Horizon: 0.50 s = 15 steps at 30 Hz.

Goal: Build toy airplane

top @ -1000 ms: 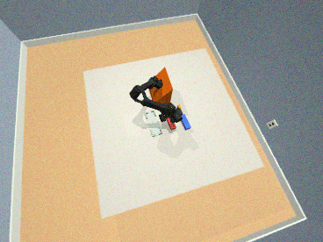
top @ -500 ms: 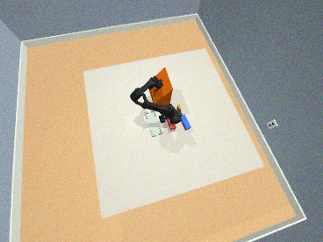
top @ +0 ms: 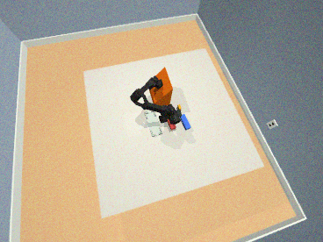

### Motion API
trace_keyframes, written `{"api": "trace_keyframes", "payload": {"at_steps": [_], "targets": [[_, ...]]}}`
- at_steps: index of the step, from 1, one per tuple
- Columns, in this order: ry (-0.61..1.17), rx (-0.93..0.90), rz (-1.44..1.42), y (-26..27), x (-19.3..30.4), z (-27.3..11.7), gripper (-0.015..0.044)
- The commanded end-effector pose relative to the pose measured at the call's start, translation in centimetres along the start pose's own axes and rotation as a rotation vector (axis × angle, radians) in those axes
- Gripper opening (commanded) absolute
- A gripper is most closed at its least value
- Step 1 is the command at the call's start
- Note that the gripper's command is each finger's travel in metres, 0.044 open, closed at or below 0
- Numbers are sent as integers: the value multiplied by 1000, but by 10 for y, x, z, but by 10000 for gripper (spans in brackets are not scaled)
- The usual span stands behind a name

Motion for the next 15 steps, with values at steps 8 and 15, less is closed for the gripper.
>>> {"api": "trace_keyframes", "payload": {"at_steps": [8,15], "targets": [[-1,3,-5,0,0,0,78],[-5,-4,-6,1,-4,-17,0]]}}
Point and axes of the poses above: the point midway between the two fingers, 35 mm back from their tips, its own z axis out along the fingers, its own y axis across the jaws, x = y × z, the point moved 10 cm from there along -z, back along the fingers, and after that the axes turned 10 degrees about -z, right-handed, at the moved point
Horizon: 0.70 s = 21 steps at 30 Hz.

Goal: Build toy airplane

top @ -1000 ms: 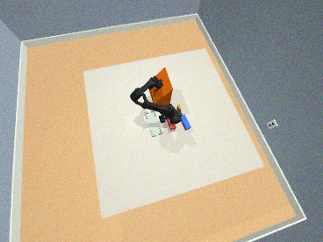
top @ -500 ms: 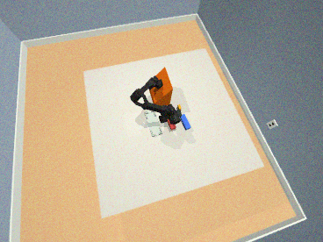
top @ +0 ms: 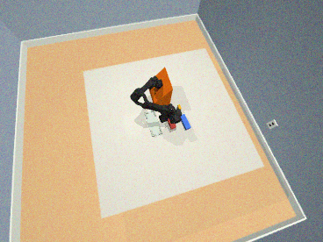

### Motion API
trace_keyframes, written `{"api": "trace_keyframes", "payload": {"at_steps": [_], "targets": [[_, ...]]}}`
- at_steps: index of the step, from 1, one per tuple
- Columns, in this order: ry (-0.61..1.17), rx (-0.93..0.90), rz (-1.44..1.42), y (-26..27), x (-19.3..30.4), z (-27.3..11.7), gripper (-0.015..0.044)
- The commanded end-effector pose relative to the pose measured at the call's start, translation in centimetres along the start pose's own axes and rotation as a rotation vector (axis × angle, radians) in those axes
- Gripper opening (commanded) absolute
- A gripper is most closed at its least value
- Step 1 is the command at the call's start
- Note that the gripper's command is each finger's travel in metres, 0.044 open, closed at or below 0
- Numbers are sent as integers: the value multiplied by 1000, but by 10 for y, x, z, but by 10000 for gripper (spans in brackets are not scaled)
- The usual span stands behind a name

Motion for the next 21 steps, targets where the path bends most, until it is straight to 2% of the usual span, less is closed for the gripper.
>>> {"api": "trace_keyframes", "payload": {"at_steps": [1,21], "targets": [[-16,-5,10,0,-5,-13,0],[-19,-13,10,1,-8,-72,0]]}}
Point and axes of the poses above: the point midway between the two fingers, 35 mm back from their tips, its own z axis out along the fingers, its own y axis across the jaws, x = y × z, the point moved 10 cm from there along -z, back along the fingers, and after that the axes turned 10 degrees about -z, right-handed, at the moved point
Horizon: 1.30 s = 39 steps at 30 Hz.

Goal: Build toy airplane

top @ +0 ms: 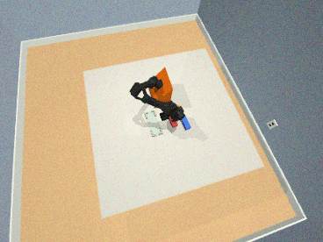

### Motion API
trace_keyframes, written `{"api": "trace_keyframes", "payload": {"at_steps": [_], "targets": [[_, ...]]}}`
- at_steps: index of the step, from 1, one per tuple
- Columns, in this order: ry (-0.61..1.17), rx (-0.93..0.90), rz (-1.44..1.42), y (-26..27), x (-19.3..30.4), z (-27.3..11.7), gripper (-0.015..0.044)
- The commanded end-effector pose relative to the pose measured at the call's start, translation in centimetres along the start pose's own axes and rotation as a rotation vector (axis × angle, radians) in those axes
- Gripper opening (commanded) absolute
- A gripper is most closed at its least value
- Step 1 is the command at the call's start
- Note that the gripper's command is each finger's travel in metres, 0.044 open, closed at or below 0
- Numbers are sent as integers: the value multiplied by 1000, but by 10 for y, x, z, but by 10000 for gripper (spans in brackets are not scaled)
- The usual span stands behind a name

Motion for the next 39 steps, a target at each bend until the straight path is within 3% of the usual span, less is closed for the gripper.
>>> {"api": "trace_keyframes", "payload": {"at_steps": [1,17,39], "targets": [[-10,-3,10,-1,-2,-16,0],[-4,8,13,-2,6,-64,0],[-14,-20,9,-52,10,-40,0]]}}
Point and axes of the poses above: the point midway between the two fingers, 35 mm back from their tips, its own z axis out along the fingers, its own y axis across the jaws, x = y × z, the point moved 10 cm from there along -z, back along the fingers, and after that the axes turned 10 degrees about -z, right-handed, at the moved point
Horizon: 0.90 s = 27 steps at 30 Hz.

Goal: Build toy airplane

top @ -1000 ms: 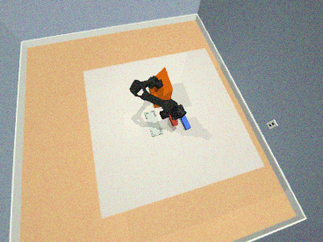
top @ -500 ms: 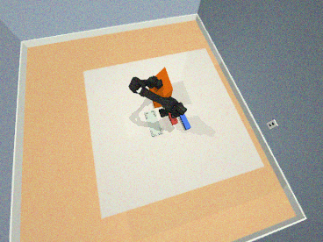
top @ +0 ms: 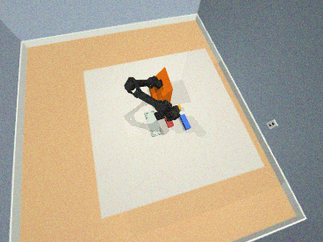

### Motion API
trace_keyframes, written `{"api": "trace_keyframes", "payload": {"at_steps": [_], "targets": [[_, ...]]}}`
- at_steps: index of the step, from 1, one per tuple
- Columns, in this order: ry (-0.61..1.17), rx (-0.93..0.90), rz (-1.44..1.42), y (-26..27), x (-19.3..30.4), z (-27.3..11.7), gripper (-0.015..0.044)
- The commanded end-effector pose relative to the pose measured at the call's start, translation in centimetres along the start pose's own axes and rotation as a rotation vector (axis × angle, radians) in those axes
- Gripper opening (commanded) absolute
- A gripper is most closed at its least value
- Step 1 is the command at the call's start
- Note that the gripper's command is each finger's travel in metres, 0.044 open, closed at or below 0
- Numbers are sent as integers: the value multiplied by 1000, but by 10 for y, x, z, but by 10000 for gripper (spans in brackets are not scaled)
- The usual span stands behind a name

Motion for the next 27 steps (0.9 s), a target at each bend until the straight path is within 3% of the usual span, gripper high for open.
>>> {"api": "trace_keyframes", "payload": {"at_steps": [1,27], "targets": [[-8,1,-4,-12,3,4,0],[-3,23,0,-78,27,37,0]]}}
Point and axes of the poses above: the point midway between the two fingers, 35 mm back from their tips, its own z axis out along the fingers, its own y axis across the jaws, x = y × z, the point moved 10 cm from there along -z, back along the fingers, and after that the axes turned 10 degrees about -z, right-handed, at the moved point
